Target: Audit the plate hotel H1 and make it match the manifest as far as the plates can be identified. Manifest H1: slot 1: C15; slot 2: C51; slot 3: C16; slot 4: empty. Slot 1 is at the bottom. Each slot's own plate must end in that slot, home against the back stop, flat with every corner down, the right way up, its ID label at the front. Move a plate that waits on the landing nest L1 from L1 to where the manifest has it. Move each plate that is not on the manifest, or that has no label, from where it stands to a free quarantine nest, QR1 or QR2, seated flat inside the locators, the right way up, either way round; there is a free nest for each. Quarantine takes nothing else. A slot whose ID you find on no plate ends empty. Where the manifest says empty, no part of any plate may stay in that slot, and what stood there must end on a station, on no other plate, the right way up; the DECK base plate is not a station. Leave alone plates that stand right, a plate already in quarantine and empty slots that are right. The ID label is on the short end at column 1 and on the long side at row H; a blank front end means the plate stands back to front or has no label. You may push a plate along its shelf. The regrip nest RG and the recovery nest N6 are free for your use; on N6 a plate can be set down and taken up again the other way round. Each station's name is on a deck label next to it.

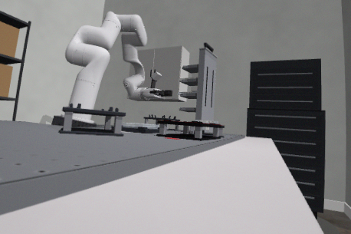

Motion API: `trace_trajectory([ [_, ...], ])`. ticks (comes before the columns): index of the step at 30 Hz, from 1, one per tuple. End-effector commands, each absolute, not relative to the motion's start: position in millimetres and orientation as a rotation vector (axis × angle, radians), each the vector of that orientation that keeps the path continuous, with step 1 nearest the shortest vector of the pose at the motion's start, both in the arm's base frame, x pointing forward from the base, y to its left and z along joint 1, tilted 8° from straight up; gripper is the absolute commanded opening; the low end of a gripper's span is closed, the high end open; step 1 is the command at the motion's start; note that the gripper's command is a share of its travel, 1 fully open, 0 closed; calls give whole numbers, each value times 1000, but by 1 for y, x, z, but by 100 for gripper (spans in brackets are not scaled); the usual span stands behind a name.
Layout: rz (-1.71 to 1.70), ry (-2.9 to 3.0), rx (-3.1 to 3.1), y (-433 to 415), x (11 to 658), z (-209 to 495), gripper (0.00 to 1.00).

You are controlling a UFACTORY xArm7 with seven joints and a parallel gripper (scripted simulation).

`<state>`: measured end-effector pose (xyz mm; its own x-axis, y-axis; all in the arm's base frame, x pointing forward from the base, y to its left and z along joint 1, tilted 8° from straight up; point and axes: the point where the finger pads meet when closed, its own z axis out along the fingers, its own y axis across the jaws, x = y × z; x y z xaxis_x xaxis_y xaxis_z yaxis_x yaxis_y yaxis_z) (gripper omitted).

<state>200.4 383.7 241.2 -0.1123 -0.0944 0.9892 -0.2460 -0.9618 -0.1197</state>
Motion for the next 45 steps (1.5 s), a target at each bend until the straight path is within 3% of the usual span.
trace_trajectory([
  [1, 2236, -395, 2022, 386, 195, 242, 0],
  [45, 2236, -395, 2022, 393, 166, 239, 0],
])
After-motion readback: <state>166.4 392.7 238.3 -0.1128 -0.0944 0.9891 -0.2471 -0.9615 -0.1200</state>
